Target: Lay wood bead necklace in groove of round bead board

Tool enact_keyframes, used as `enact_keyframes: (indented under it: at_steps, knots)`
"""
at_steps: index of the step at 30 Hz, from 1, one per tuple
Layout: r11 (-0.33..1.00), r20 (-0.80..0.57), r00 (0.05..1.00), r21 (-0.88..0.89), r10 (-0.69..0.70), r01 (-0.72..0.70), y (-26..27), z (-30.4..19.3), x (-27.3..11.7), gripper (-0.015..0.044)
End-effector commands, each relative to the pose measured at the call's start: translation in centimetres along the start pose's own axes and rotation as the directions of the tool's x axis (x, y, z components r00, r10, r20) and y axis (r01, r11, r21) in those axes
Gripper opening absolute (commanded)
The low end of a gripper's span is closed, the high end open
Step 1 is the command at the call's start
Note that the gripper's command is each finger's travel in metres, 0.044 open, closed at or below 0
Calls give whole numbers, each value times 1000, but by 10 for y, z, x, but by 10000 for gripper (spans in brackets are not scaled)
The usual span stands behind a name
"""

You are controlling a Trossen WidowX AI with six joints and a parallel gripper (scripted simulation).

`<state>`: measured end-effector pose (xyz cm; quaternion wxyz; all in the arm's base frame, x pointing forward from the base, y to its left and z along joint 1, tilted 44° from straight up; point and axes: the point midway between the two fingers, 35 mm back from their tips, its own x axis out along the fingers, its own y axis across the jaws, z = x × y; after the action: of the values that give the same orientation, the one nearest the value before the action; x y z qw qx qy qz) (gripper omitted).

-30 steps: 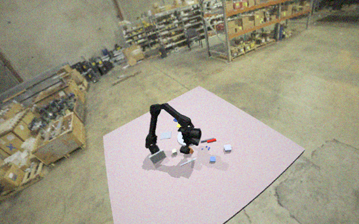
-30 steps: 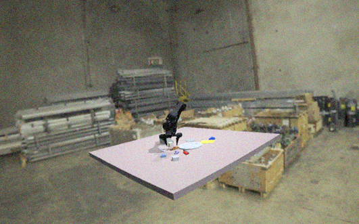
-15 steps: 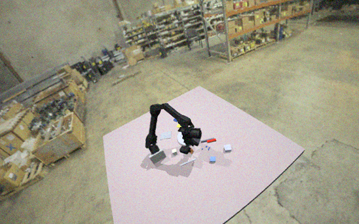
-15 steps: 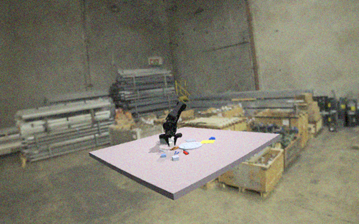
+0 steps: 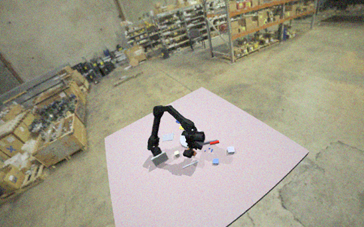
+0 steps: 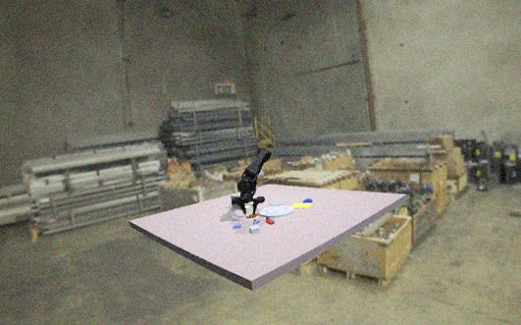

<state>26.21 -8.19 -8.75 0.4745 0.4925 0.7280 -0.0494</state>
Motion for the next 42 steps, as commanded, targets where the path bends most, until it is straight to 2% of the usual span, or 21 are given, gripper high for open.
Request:
enact_keyframes:
  at_steps: [1, 7, 17, 42]
  knots:
    - [1000, -9, 1000, 7, 4, -3, 0, -2, 8, 250]
    - [1000, -10, 1000, 8, 4, -3, -1, -2, 12, 250]
    - [1000, -6, 1000, 2, -1, 1, 0, -1, 10, 0]
    - [1000, -6, 1000, 2, -1, 1, 0, -1, 10, 0]
